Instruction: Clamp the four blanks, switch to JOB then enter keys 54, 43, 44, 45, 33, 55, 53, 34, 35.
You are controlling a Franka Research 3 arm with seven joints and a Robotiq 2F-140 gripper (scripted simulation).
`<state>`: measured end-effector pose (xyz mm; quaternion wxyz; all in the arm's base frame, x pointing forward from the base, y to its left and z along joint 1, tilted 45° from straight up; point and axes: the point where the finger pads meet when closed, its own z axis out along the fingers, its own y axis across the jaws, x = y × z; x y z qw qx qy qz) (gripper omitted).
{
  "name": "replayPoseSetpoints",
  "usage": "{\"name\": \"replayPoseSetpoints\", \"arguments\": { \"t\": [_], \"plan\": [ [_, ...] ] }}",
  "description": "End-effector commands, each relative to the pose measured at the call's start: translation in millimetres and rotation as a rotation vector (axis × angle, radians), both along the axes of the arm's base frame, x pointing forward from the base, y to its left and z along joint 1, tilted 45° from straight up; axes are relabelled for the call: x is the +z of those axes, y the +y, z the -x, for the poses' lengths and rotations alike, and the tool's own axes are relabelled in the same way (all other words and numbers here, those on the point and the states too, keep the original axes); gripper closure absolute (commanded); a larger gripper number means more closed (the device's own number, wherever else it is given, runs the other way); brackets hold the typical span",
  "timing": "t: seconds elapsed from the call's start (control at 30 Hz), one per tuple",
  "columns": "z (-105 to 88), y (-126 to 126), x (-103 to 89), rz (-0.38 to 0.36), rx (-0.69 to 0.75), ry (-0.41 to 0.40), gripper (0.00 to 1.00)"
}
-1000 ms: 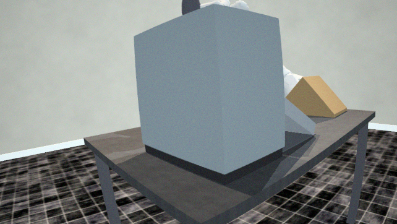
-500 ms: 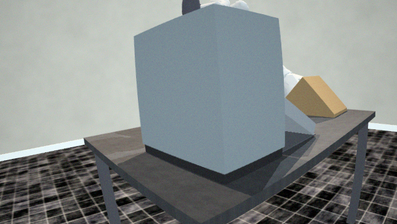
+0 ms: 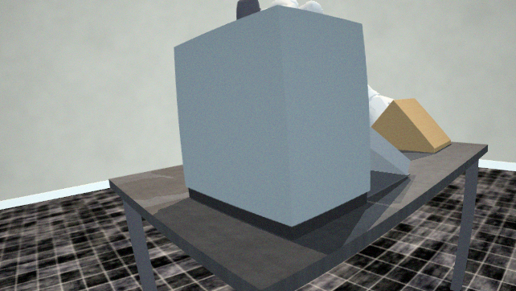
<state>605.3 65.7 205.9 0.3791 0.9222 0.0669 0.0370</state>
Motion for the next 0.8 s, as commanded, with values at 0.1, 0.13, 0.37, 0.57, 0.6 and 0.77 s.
{"name": "replayPoseSetpoints", "arguments": {
  "t": [0.1, 0.13, 0.37, 0.57, 0.6, 0.77],
  "plan": [
    [-4.0, -3, -5.8, -0.002, 0.013, -0.003, 1.00],
    [-4.2, -4, -6.9, -0.002, 0.013, -0.003, 1.00],
    [-5.7, -12, -15.4, -0.002, 0.013, -0.003, 1.00],
    [-6.6, -17, -20.4, -0.002, 0.013, -0.003, 1.00],
    [-6.8, -18, -21.6, -0.002, 0.013, -0.003, 1.00],
    [-7.9, -24, -27.6, -0.002, 0.013, -0.003, 1.00]
  ]
}}
